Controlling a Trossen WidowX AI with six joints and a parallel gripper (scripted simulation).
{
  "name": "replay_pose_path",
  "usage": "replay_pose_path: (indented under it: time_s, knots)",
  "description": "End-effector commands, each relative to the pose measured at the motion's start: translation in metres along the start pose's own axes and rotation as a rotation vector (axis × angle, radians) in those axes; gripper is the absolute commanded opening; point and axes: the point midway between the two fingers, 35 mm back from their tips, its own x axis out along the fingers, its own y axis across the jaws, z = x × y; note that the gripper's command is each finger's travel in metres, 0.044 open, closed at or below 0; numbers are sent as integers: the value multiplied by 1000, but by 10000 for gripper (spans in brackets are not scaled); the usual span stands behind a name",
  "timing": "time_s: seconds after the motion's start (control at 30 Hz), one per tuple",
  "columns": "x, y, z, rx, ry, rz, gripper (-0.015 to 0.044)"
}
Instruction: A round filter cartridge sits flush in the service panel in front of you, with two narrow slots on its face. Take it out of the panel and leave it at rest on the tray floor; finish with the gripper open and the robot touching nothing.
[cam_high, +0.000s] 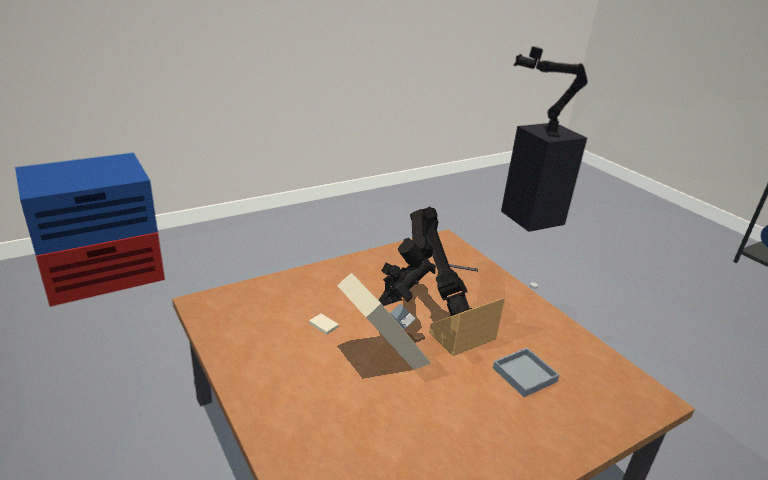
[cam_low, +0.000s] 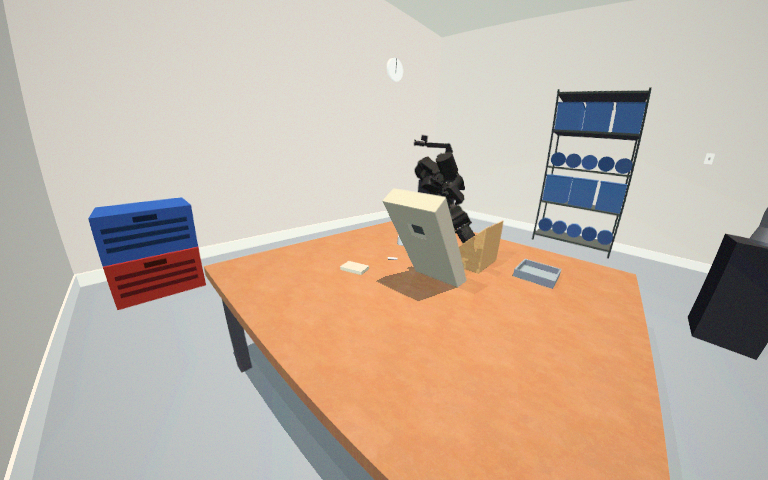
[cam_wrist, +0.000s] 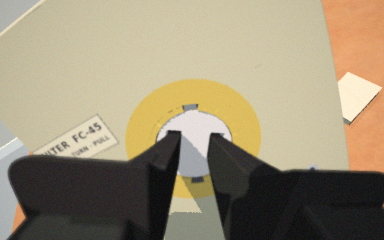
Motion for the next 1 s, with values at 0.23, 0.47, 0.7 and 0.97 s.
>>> replay_pose_path:
  time_s: [0.23,0.47,0.7,0.97]
  knots:
    - [6,1,-3,379,13,-1,0]
    - [7,1,-3,623,13,-2,0]
    - [7,1,-3,867,13,-4,0]
    - [7,1,-3,1147,12,-6,0]
